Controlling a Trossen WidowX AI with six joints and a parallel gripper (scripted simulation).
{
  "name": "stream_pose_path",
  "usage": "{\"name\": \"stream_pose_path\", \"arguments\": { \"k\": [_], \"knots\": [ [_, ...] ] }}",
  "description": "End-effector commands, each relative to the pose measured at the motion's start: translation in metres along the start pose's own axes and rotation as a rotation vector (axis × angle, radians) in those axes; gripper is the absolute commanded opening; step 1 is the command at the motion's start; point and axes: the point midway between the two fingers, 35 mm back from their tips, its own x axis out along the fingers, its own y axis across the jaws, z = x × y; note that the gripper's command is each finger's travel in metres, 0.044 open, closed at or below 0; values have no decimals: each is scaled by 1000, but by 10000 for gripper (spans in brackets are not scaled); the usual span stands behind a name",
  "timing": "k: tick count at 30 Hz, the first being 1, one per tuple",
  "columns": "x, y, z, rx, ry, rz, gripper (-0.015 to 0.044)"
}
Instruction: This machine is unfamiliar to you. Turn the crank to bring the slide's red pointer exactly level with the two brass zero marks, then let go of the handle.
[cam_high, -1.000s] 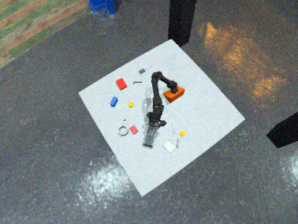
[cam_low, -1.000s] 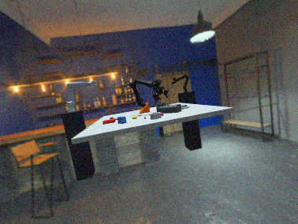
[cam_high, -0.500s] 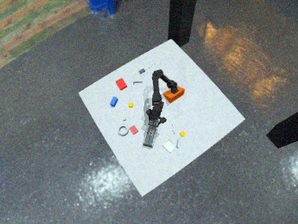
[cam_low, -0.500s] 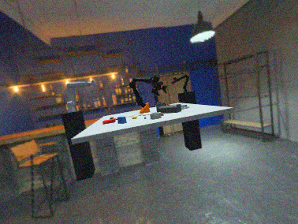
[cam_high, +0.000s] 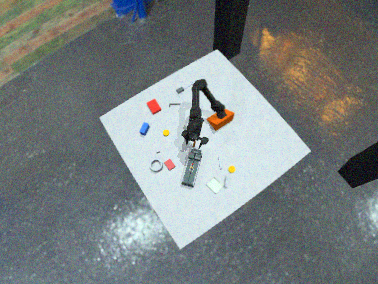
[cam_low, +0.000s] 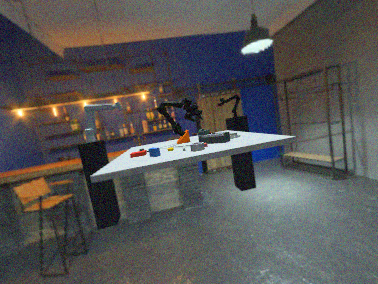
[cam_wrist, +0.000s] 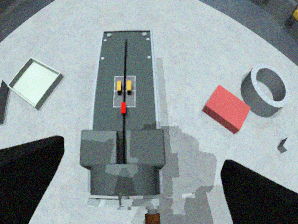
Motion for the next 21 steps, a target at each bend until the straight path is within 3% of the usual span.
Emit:
{"name": "stream_pose_path", "arguments": {
  "k": [1, 12, 21],
  "knots": [
    [-9, -8, -16, -57, -16, 25, 440],
    [-24, -19, -42, -157, -62, 59, 440],
    [6, -22, -66, -159, -62, 60, 440]
  ]
}}
